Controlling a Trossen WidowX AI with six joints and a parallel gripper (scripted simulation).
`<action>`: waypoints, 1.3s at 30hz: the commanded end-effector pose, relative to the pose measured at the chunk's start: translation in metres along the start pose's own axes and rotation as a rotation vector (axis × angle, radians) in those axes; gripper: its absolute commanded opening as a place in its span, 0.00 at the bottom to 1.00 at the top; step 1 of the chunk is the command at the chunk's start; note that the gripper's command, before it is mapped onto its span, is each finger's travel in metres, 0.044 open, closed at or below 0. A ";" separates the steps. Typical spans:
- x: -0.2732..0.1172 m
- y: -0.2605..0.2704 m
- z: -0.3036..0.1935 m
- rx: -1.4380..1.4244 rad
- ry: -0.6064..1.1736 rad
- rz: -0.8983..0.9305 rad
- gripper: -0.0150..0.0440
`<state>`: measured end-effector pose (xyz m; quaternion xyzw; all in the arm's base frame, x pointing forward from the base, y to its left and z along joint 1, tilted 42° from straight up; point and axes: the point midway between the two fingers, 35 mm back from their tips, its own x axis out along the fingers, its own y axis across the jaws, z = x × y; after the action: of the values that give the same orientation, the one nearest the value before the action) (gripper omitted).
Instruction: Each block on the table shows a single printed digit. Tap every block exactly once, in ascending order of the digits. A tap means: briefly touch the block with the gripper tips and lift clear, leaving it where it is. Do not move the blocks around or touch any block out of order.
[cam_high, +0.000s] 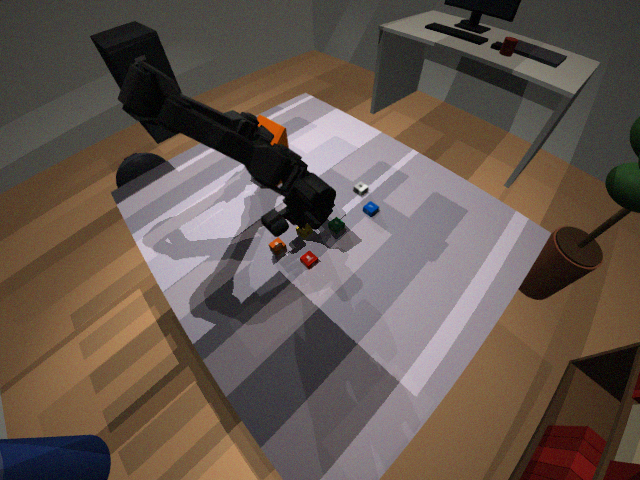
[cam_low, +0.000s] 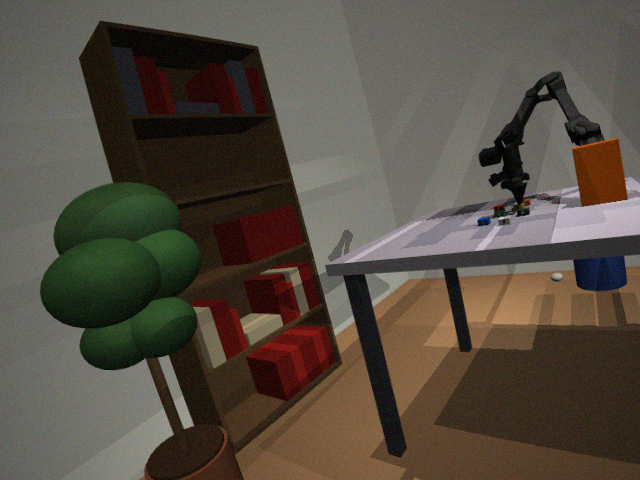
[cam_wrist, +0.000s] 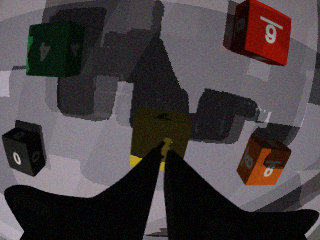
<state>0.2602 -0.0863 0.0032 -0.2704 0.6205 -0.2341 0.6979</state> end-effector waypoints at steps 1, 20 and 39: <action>0.004 0.001 -0.004 -0.010 0.010 0.000 0.29; -0.107 0.002 -0.002 -0.010 0.011 0.006 0.29; -0.118 0.168 0.016 -0.034 0.011 0.033 0.29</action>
<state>0.2635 0.0888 0.0082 -0.2750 0.6333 -0.2083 0.6927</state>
